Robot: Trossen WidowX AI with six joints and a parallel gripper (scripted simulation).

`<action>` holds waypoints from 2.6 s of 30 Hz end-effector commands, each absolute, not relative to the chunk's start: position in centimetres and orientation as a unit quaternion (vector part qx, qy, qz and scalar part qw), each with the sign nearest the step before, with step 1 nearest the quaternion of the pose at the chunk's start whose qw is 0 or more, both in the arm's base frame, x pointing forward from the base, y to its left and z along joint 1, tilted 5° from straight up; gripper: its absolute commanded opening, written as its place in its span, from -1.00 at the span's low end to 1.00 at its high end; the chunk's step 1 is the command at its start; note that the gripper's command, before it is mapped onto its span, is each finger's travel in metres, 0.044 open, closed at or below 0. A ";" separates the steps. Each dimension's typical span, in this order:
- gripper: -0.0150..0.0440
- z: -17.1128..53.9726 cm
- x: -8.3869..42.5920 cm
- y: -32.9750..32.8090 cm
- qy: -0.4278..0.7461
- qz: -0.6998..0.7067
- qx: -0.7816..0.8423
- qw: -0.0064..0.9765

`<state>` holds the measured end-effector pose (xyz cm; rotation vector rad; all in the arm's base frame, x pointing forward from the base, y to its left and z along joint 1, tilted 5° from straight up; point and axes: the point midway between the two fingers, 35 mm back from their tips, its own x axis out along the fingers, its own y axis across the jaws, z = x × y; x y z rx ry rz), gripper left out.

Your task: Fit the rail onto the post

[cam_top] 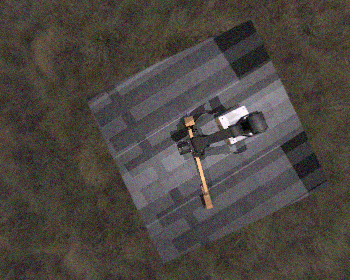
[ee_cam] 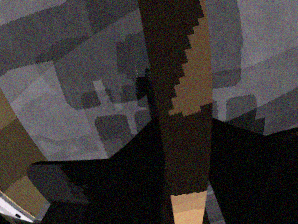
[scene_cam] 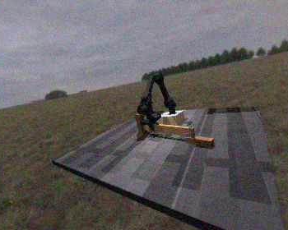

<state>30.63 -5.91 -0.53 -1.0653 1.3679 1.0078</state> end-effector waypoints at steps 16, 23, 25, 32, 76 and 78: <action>-0.49 -0.6 30.6 -5.6 0.577 0.422 -0.449 0.537; -0.49 -0.5 30.6 -5.6 0.577 0.422 -0.449 0.537; -0.49 -0.4 30.6 -5.6 0.577 0.422 -0.449 0.537; -0.49 -0.3 30.7 -5.6 0.577 0.422 -0.449 0.537; -0.49 -0.4 30.6 -6.6 0.577 0.421 -0.449 0.537; -0.49 -0.4 30.6 -6.6 0.577 0.421 -0.449 0.537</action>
